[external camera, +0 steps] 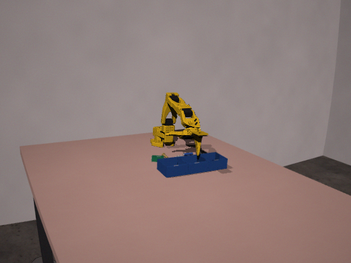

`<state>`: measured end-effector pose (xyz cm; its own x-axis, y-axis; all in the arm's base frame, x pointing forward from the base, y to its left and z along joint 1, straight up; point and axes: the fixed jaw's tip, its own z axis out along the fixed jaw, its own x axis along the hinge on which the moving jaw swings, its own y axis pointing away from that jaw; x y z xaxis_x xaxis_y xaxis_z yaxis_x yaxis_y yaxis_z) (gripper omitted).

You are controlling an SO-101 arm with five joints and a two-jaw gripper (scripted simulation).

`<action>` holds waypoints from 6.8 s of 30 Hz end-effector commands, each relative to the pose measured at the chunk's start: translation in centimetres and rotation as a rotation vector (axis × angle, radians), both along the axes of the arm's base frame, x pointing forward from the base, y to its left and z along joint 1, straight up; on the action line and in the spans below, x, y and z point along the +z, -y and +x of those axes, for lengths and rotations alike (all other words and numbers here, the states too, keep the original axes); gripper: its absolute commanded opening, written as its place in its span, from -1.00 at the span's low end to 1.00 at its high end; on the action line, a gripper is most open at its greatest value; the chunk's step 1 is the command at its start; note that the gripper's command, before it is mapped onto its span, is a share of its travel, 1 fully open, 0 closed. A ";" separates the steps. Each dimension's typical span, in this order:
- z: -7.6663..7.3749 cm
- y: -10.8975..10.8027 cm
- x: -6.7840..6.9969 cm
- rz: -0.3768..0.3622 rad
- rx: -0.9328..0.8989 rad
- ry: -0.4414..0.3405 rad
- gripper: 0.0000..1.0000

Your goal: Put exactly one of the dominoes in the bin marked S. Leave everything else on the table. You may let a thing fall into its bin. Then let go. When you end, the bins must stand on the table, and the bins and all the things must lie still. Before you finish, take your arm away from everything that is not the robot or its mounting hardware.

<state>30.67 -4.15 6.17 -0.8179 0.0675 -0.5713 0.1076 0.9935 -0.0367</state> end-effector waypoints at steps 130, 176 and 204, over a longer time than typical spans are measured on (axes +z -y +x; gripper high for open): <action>1.3 -8.2 8.1 0.215 0.026 0.320 1.00; -8.5 -9.7 0.5 0.298 -0.544 -0.500 -0.43; -8.6 -9.7 0.0 0.282 -0.551 -0.530 -0.43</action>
